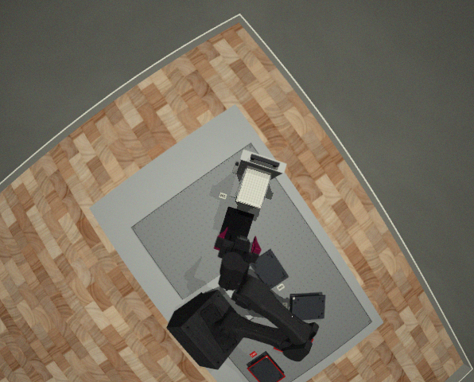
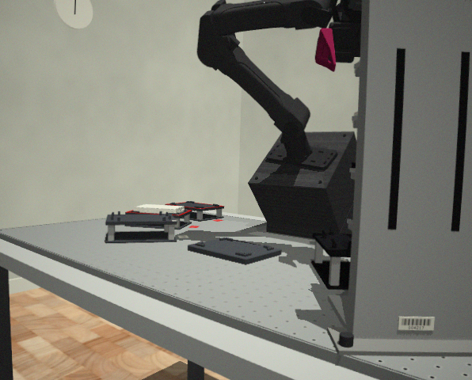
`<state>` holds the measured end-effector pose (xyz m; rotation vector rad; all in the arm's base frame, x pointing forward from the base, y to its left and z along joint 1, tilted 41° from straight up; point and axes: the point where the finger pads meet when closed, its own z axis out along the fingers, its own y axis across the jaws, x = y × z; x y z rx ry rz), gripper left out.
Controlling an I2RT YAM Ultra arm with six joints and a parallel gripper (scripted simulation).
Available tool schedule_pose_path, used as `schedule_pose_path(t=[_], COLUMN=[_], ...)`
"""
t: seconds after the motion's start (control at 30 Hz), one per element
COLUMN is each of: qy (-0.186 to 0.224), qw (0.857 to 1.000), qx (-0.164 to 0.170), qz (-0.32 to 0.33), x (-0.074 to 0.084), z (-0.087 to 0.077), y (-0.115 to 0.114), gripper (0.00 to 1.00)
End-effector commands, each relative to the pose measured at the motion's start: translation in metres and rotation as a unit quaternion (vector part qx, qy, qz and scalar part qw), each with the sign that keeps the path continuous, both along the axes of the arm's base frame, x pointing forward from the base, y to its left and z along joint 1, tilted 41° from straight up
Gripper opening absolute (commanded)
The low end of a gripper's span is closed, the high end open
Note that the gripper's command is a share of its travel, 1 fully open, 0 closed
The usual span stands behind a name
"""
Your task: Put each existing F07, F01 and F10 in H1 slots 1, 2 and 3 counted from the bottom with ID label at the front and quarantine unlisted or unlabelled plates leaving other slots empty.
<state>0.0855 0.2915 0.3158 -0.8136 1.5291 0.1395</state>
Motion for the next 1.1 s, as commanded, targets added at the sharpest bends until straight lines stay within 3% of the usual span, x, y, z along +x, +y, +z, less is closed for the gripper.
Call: schedule_pose_path(t=[0.0,1.07], qy=[-0.001,-0.001], qw=[1.0,1.0], qx=[0.004,0.005], qz=[0.009,0.009], x=[0.0,0.034], z=[0.005,0.009], y=[0.006,0.034], gripper=[1.0,1.0])
